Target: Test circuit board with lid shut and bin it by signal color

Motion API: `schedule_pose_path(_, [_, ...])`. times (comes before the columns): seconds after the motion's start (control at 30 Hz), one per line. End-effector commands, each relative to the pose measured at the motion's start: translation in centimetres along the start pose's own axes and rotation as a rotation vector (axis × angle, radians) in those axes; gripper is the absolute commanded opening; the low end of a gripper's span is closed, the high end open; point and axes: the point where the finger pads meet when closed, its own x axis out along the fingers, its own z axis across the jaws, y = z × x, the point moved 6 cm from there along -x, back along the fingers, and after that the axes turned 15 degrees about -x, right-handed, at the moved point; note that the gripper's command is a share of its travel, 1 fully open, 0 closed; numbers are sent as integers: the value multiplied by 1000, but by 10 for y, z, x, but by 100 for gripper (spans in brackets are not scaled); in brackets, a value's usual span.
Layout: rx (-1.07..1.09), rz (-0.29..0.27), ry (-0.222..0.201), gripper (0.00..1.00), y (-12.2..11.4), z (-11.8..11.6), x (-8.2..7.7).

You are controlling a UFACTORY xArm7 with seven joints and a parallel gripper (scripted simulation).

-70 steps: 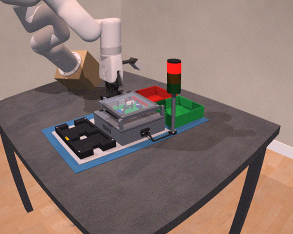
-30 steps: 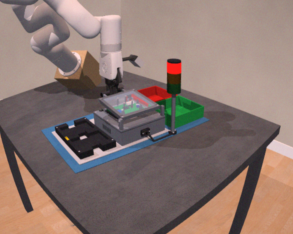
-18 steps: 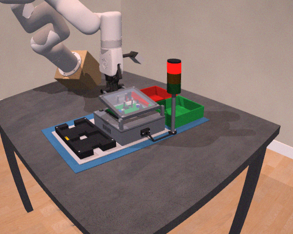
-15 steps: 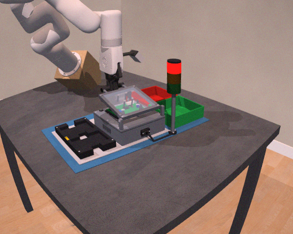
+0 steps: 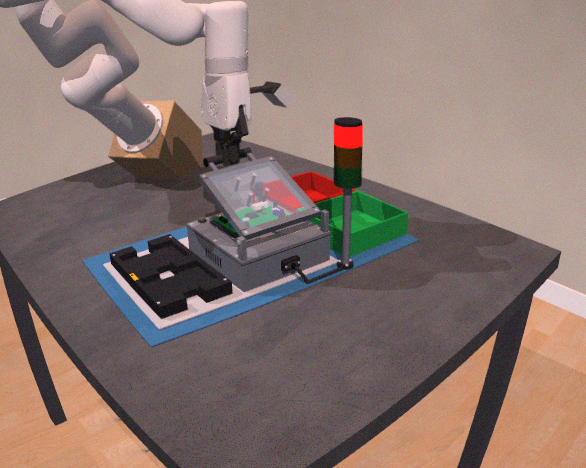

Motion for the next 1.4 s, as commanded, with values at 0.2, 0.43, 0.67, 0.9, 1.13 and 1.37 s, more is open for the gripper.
schedule_pose_path(0.2, [3, 3, -9, 0, -6, 23, -36])
schedule_pose_path(0.43, [2, 3, -9, 0, -11, 41, -57])
schedule_pose_path(0.67, [2, 3, -9, 0, -15, 56, -70])
schedule_pose_path(0.9, [2, 3, -9, 0, -21, 76, -84])
schedule_pose_path(1.13, [2, 3, -9, 0, -27, 98, -94])
schedule_pose_path(1.37, [2, 3, -9, 0, -31, 112, -99])
